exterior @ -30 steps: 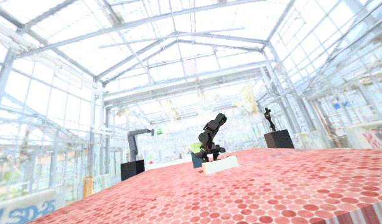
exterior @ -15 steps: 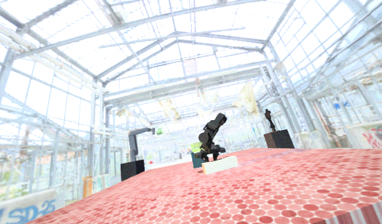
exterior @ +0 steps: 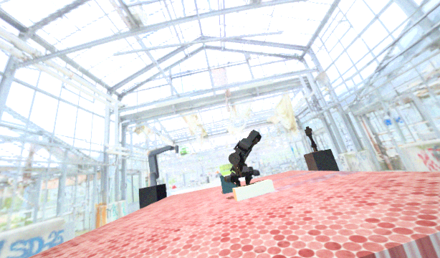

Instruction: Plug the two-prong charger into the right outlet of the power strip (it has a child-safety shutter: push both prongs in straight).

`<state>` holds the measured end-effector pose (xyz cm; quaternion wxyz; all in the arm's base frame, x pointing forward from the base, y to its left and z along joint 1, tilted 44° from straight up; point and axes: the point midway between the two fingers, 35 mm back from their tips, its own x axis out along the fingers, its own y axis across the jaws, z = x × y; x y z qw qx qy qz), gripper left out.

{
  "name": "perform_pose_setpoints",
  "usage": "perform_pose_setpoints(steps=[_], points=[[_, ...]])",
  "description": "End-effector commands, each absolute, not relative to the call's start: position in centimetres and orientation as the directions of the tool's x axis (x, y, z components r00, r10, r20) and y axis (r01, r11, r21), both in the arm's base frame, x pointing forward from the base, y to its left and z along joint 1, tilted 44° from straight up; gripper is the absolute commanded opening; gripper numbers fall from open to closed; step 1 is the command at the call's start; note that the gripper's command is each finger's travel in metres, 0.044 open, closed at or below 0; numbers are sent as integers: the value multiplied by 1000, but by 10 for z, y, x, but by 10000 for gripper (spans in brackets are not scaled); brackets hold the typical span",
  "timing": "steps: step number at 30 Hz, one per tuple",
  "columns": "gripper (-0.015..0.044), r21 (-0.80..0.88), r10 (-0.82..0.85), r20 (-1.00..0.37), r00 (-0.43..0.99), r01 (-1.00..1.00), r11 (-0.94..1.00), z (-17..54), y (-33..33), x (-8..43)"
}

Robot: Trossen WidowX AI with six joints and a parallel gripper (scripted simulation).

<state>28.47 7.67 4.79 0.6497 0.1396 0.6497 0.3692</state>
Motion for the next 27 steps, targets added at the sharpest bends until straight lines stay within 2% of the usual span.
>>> perform_pose_setpoints(steps=[1,27], points=[[0,662,669,-737,-99,-307,684,52,76,290],[0,662,669,-737,-99,-307,684,53,76,292]])
